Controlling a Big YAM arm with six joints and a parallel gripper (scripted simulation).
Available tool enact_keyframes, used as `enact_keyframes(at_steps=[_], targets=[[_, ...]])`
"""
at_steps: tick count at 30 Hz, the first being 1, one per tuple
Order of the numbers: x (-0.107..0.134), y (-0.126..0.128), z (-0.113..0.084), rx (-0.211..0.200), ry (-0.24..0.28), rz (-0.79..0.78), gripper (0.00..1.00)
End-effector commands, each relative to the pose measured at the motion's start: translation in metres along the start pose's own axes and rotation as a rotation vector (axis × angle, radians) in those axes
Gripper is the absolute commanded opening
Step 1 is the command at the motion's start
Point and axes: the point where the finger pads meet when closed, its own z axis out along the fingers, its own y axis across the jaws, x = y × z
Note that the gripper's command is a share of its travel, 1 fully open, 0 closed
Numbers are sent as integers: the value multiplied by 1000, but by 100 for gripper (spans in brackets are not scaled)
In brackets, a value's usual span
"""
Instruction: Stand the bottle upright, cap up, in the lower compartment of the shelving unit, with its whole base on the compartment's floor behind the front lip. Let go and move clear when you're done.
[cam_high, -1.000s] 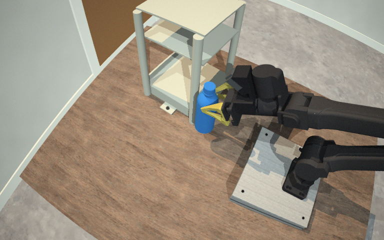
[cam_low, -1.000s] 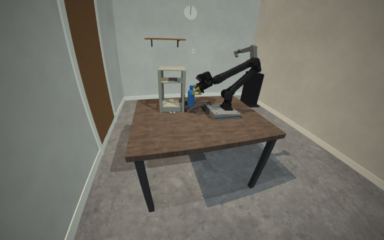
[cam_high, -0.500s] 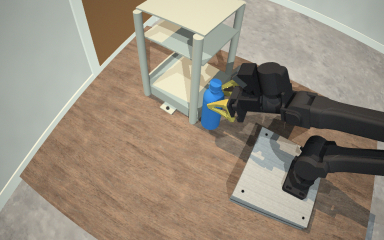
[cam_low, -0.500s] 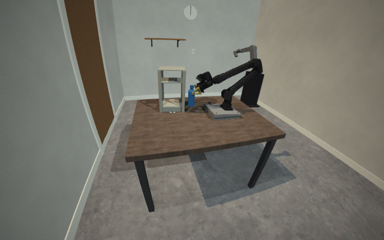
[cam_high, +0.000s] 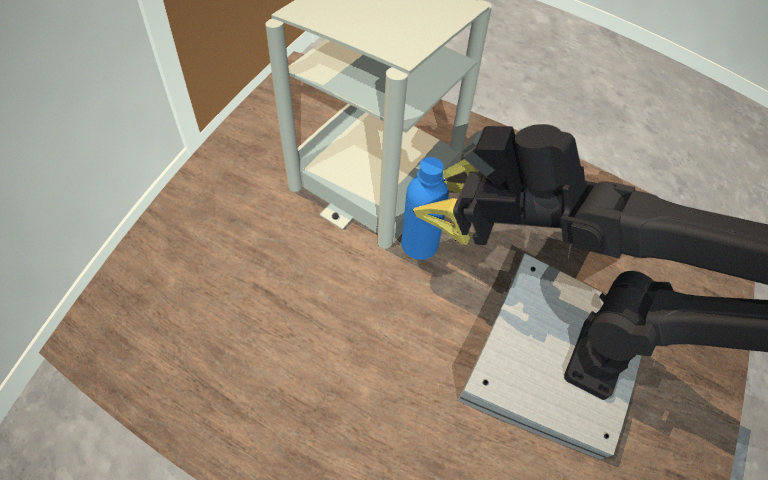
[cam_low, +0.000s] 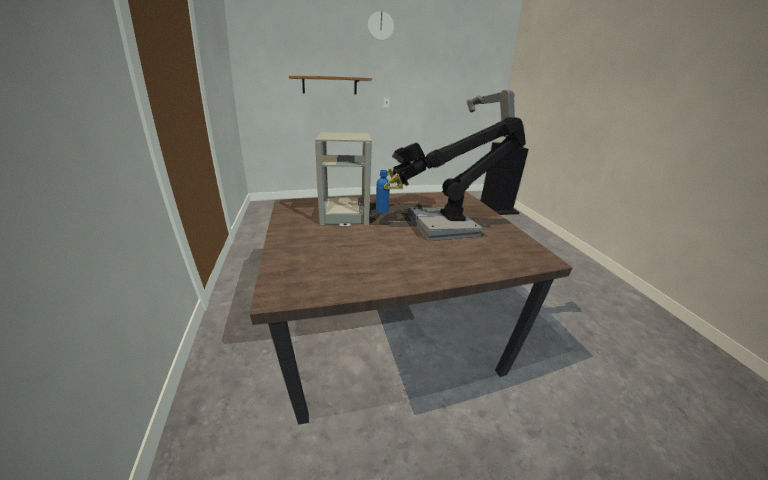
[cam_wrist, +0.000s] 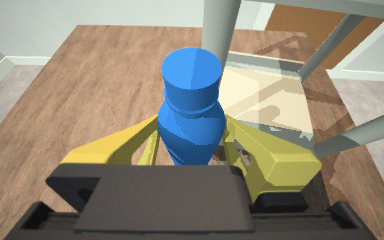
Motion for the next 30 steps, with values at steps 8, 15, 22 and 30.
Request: enact_keyframes(at_steps=[8,15,22,30], targets=[[-38,-2,-4,-1,-70,-24,44],[-17,-21,-14,34,-42,-5,44],[7,-57,-33,94,-22,29,44],[2,-62,-36,99,-31,26,44]])
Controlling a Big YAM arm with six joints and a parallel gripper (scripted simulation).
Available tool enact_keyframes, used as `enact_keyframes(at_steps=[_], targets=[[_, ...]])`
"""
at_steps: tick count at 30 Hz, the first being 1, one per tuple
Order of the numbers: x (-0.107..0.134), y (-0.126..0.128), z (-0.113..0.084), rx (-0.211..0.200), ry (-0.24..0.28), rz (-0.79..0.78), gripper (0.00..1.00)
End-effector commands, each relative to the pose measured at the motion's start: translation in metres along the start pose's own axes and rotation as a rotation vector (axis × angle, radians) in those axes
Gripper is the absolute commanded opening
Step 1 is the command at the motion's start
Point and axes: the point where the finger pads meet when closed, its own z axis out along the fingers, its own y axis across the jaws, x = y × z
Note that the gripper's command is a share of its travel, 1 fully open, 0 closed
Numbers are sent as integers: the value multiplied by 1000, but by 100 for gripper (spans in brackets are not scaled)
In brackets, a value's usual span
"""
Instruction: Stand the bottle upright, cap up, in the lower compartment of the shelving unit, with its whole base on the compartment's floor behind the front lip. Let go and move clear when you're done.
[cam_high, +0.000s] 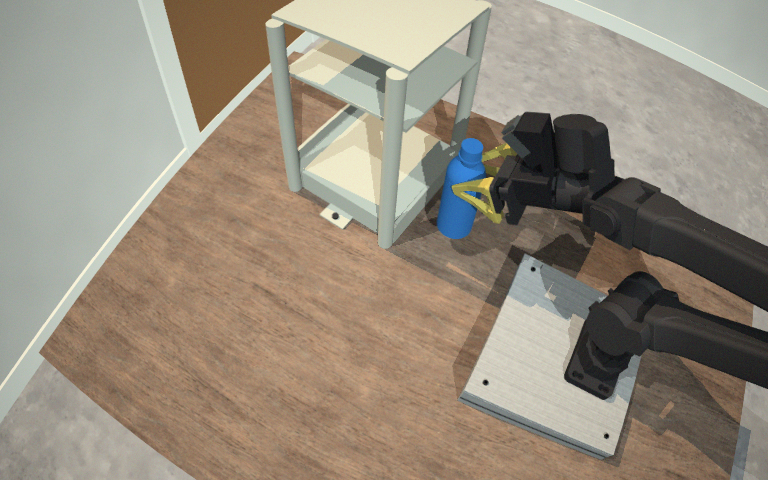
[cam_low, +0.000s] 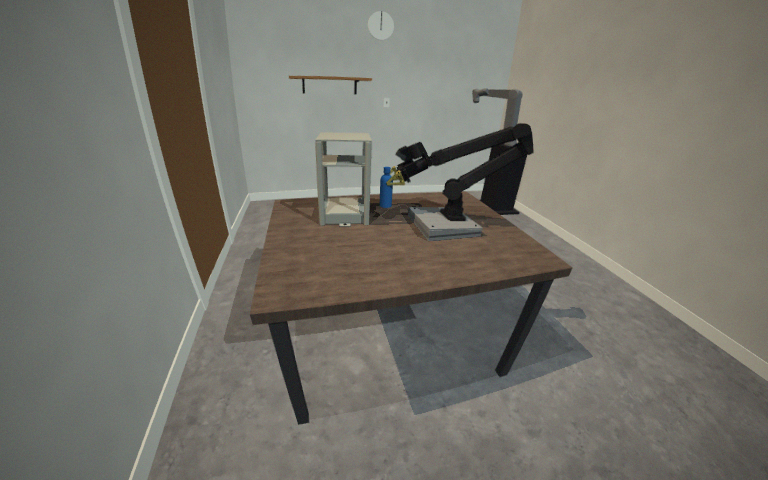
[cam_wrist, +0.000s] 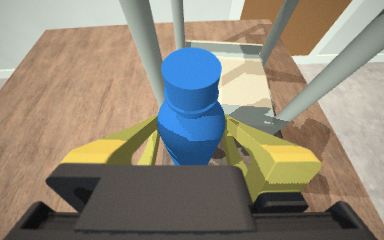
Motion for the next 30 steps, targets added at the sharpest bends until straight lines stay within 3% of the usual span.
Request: enact_keyframes(at_steps=[1,11,30], targets=[[-20,-1,-4,-1,-37,-34,44],[-33,0,-5,-4,-59,-42,44],[-35,-1,-5,-1,-62,-41,44]])
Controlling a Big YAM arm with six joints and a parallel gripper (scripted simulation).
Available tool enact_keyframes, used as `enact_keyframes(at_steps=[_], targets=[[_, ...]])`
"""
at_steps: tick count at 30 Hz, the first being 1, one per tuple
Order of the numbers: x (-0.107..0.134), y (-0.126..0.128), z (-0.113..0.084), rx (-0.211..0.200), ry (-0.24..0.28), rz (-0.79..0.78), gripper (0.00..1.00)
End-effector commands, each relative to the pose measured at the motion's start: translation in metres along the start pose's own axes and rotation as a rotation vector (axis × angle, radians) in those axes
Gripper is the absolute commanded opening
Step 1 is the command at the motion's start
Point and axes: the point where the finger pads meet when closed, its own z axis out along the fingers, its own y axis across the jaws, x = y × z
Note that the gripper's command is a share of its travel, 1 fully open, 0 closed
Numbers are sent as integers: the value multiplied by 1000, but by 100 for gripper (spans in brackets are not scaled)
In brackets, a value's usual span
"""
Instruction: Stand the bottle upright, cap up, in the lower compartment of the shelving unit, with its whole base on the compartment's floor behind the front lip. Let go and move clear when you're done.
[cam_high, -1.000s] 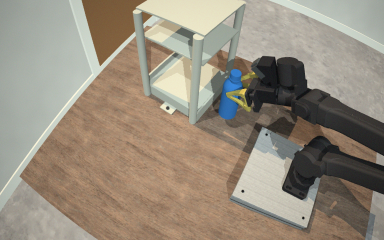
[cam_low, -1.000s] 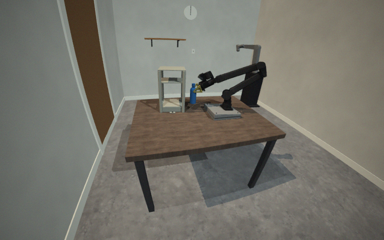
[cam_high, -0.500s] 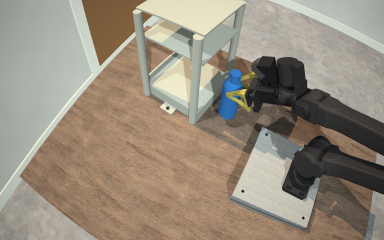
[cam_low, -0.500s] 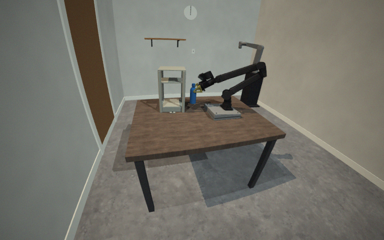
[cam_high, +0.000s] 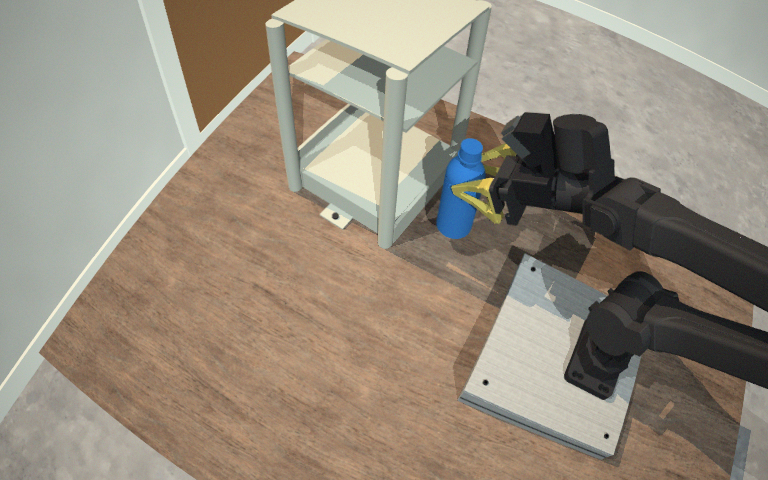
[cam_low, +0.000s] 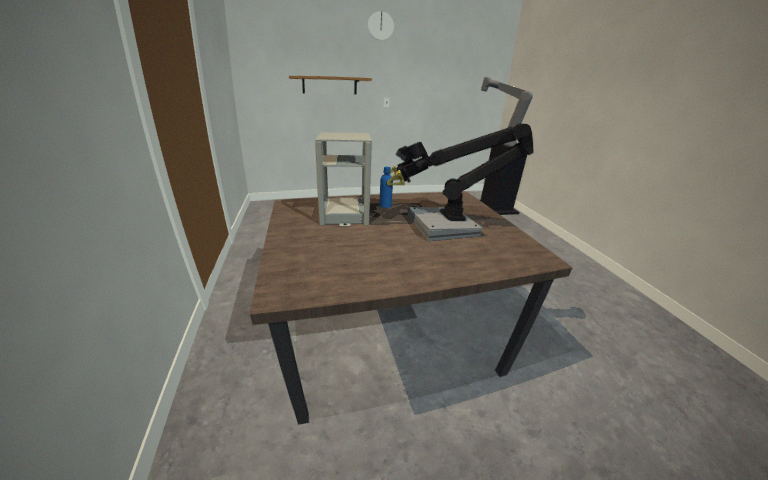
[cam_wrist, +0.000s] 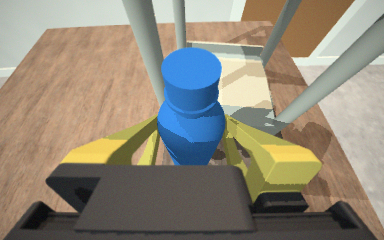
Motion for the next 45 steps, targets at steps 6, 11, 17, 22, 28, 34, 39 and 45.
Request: enact_keyframes(at_steps=[6,11,17,22,28,34,39,45], targets=[[-26,-10,-9,17,-49,-23,44],[-8,-22,-17,41,-28,-3,44],[6,-40,-30,76,-18,19,44],[5,-49,-36,93,-24,22,44],[1,-58,-42,110,-33,21,44],[-3,-57,-42,107,-38,15,44],[-5,-57,-42,106,-41,15,44],[-6,-57,-42,105,-44,16,44]])
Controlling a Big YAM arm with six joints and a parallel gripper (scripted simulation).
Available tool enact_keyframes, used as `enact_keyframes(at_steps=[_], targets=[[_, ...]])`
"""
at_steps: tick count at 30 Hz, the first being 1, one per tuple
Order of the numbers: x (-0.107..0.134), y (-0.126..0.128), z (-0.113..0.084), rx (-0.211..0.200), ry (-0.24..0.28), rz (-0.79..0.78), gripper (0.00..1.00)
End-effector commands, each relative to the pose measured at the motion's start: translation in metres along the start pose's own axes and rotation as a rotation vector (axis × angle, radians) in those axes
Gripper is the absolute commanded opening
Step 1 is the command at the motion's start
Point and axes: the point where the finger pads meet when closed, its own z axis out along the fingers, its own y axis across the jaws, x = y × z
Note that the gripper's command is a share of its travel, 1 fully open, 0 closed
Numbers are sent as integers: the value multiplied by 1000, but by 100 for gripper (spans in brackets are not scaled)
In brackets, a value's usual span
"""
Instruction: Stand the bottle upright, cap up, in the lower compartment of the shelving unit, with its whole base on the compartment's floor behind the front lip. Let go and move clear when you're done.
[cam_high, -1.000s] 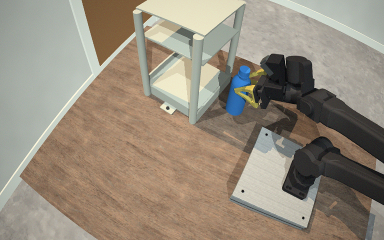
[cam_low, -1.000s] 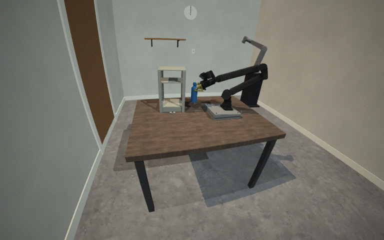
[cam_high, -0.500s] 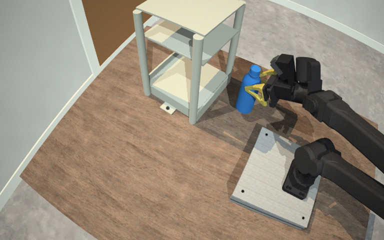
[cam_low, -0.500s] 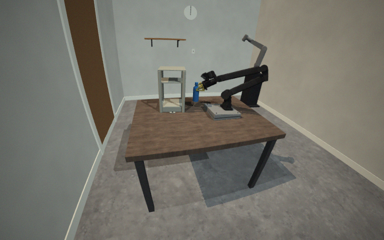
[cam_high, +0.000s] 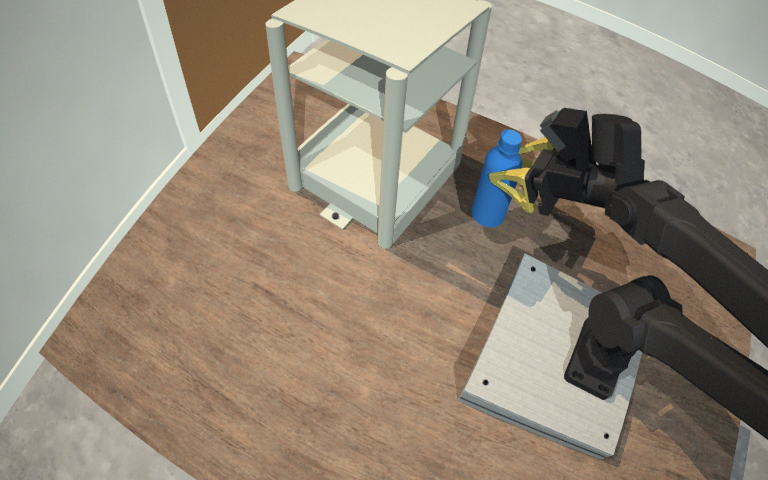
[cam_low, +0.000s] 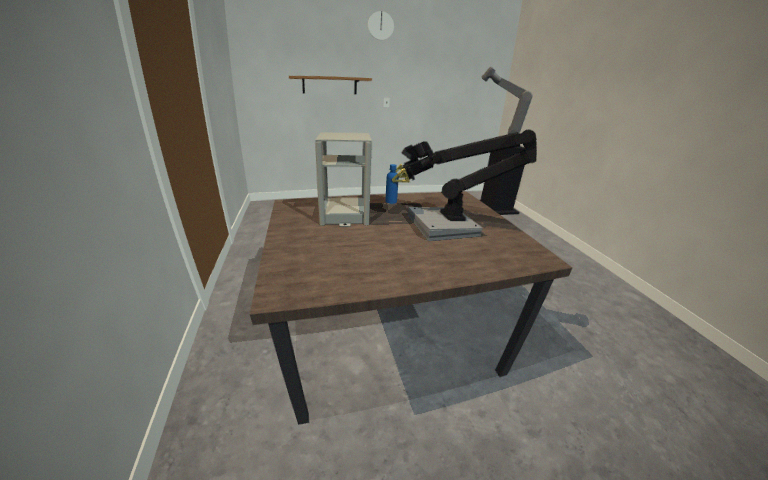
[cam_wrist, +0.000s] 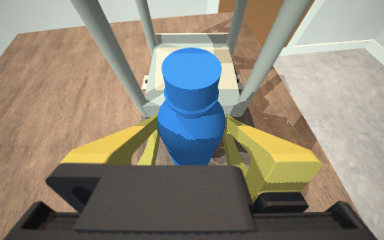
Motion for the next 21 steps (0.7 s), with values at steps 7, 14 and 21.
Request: enact_keyframes(at_steps=[7,14,21], targets=[[-26,-5,-6,10,-46,-31,44],[-38,-7,1,13,-62,-35,44],[-55,-8,27,13,-72,-33,44]])
